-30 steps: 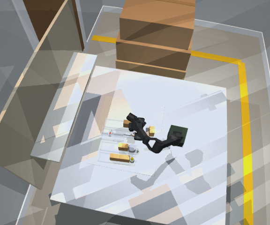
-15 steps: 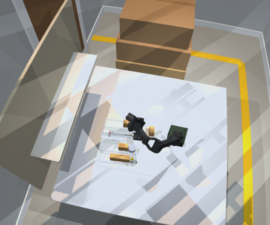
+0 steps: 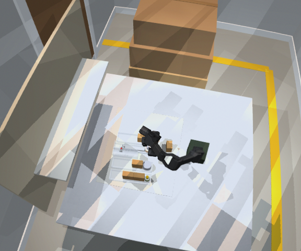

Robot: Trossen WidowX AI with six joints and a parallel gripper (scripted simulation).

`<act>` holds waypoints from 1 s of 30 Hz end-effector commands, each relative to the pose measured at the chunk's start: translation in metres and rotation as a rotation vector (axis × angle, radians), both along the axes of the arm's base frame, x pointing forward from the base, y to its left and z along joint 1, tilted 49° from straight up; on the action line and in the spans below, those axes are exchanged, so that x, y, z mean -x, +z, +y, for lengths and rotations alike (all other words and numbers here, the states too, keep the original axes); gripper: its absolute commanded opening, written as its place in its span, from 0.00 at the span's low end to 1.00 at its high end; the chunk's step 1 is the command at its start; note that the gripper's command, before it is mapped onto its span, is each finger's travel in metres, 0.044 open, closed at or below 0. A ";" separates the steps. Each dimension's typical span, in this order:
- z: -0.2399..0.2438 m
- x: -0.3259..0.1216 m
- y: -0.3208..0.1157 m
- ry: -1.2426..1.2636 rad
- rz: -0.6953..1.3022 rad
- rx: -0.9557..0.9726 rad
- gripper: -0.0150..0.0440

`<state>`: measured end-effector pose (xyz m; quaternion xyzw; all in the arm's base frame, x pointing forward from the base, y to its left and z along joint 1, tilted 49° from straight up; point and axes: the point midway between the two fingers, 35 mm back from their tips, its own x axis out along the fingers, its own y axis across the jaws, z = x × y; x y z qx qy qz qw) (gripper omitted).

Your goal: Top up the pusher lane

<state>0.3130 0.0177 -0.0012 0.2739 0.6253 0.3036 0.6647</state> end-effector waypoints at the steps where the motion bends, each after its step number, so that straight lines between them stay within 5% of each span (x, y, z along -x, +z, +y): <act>1: -0.001 -0.011 0.005 -0.007 -0.028 -0.004 0.25; 30: -0.002 -0.022 0.009 -0.007 -0.029 -0.004 0.25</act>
